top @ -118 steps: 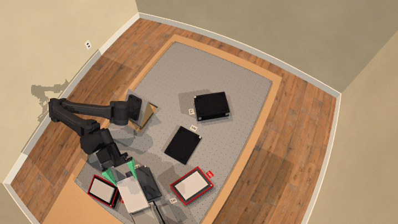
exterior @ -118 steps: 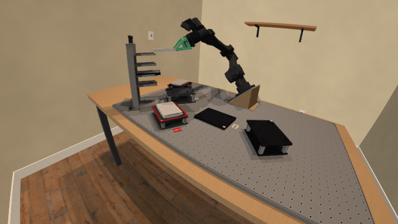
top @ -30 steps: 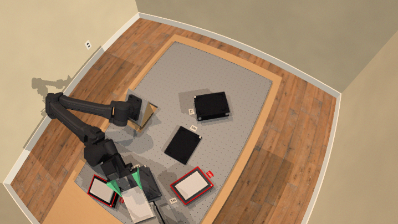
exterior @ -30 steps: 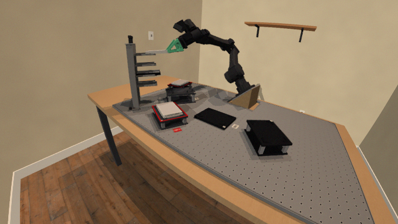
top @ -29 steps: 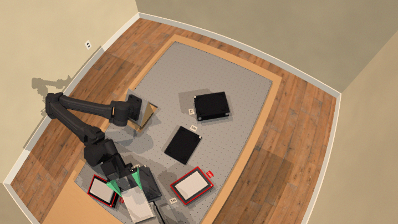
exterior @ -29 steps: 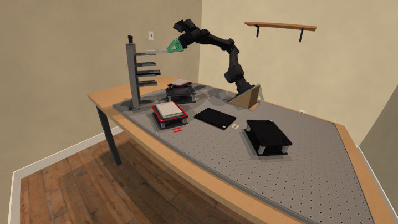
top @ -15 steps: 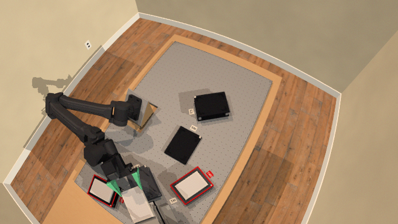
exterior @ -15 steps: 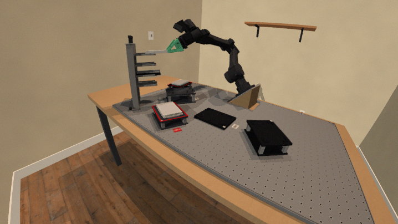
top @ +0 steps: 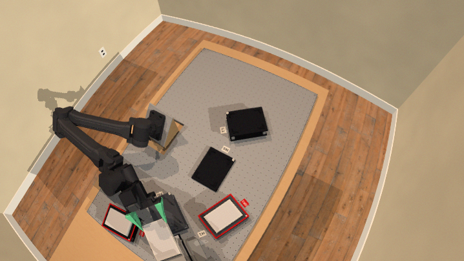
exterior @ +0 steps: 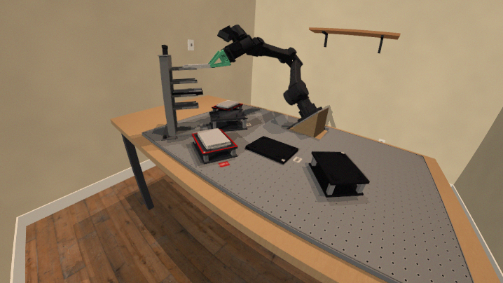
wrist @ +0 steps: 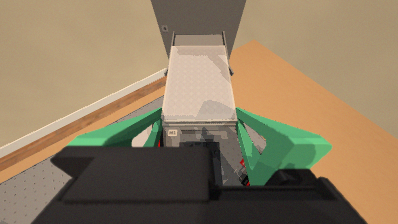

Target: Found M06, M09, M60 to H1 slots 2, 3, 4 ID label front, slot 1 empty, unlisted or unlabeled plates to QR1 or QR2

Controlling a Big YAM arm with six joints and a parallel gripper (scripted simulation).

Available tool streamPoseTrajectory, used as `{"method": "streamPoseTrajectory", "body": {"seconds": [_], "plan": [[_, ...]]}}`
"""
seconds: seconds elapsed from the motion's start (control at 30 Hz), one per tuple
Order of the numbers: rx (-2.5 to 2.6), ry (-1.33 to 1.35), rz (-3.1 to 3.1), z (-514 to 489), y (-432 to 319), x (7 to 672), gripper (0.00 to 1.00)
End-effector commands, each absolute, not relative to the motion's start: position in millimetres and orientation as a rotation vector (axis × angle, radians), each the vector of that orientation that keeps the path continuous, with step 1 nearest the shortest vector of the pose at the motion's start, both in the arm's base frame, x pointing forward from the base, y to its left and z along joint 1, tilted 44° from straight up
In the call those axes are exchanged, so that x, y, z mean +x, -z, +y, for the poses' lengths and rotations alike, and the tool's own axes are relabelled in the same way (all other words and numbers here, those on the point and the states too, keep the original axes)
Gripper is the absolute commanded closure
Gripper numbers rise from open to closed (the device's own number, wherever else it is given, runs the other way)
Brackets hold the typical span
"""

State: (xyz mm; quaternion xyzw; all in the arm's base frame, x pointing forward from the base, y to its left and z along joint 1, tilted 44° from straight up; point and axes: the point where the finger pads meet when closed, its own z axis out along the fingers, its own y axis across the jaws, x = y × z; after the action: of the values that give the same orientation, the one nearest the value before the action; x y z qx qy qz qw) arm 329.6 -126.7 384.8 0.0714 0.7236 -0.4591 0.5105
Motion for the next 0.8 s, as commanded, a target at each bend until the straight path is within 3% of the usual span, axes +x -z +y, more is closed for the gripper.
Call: {"method": "streamPoseTrajectory", "body": {"seconds": [0.0,0.77], "plan": [[0.202,1.104,1.692,-132,-414,334,0.14],[0.198,1.106,1.699,-142,-409,344,0.14]]}}
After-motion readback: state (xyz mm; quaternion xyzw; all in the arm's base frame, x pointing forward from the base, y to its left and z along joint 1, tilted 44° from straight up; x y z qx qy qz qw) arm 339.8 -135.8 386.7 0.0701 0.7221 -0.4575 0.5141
